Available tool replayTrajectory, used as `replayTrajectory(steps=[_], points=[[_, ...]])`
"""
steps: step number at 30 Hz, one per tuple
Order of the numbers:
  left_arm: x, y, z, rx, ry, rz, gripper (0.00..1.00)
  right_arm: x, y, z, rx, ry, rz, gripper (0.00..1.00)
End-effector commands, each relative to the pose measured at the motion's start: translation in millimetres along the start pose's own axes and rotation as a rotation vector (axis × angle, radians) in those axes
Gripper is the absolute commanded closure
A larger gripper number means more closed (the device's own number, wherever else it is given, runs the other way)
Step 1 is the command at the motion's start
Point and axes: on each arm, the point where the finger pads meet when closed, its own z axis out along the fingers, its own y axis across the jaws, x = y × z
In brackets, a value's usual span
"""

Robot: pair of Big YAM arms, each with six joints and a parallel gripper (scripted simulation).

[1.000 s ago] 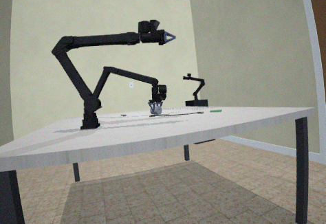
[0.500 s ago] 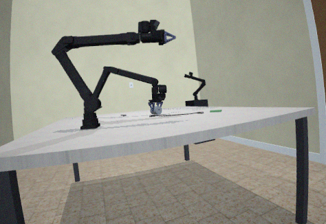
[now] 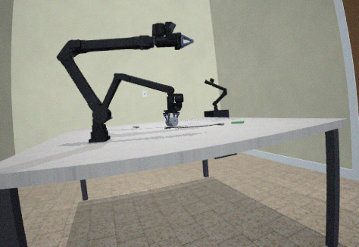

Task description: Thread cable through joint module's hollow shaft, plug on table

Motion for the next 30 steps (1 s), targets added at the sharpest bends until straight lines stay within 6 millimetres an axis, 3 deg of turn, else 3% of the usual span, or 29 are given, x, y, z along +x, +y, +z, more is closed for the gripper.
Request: replayTrajectory(steps=[1, 30], points=[[-22.4, 9.7, -78.3, -0.083, -0.109, 0.024, 0.3, -39.1, 6.0, -2.9, -0.009, -0.055, -0.013, 1.0], [-22.6, 9.5, -78.3, -0.084, -0.108, 0.025, 0.3, -39.1, 6.0, -2.9, -0.009, -0.055, -0.013, 1.0]])
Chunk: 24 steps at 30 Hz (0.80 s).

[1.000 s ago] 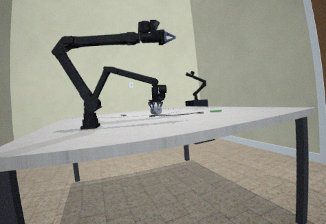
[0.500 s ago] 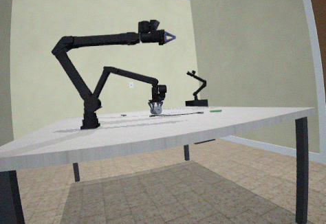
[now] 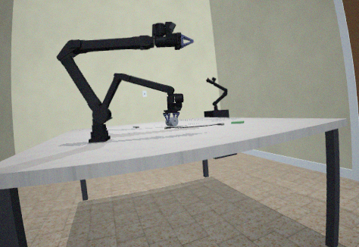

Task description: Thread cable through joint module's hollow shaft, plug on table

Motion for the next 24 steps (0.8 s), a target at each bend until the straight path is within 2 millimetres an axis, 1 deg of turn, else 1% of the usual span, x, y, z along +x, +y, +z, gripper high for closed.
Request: replayTrajectory(steps=[1, 24], points=[[-22.6, 9.5, -78.3, -0.084, -0.108, 0.024, 0.3, -39.1, 6.0, -2.9, -0.009, -0.055, -0.013, 1.0], [-22.8, 9.3, -78.3, -0.085, -0.107, 0.026, 0.3, -39.1, 6.0, -2.9, -0.009, -0.055, -0.013, 1.0]])
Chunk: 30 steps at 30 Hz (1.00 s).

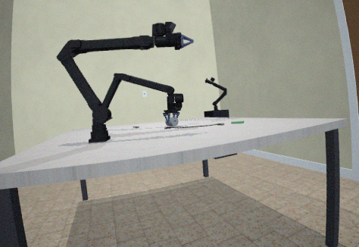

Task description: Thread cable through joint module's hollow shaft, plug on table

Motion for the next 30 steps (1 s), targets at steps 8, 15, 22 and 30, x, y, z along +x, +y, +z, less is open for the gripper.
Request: replayTrajectory(steps=[8, 15, 22, 30], points=[[-23.2, 8.3, -77.3, -0.076, -0.087, 0.079, 0.3, -39.1, 6.0, -2.9, -0.009, -0.055, -0.013, 1.0], [-23.9, 9.4, -77.3, -0.085, -0.091, 0.135, 0.3, -39.1, 6.0, -2.9, -0.009, -0.055, -0.013, 1.0], [-23.9, 9.4, -77.4, -0.089, -0.092, 0.18, 0.3, -39.1, 6.0, -2.9, -0.009, -0.055, -0.013, 1.0], [-24.3, 10.6, -77.5, -0.1, -0.096, 0.243, 0.3, -39.1, 6.0, -2.9, -0.009, -0.055, -0.013, 1.0]])
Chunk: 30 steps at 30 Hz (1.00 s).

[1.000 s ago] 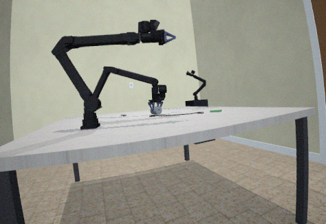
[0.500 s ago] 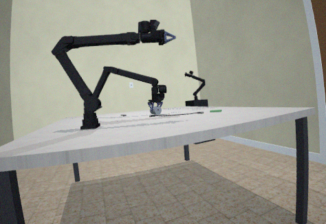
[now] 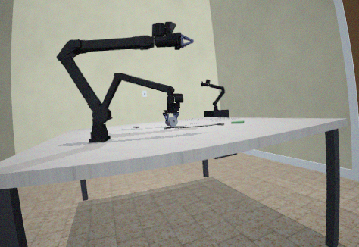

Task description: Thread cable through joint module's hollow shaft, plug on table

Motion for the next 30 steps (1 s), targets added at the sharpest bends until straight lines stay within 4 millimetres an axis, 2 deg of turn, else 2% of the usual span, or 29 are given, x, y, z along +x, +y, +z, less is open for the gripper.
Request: replayTrajectory(steps=[1, 19, 30], points=[[-23.0, 17.0, -77.8, -0.119, -0.096, 0.068, 0.3, -39.1, 6.0, -2.9, -0.009, -0.055, -0.013, 1.0], [-23.5, 17.8, -78.4, -0.134, -0.098, 0.202, 0.3, -39.1, 6.0, -2.9, -0.009, -0.055, -0.013, 1.0], [-22.9, 17.1, -78.5, -0.13, -0.096, 0.203, 0.3, -39.1, 6.0, -2.9, -0.009, -0.056, -0.013, 1.0]])
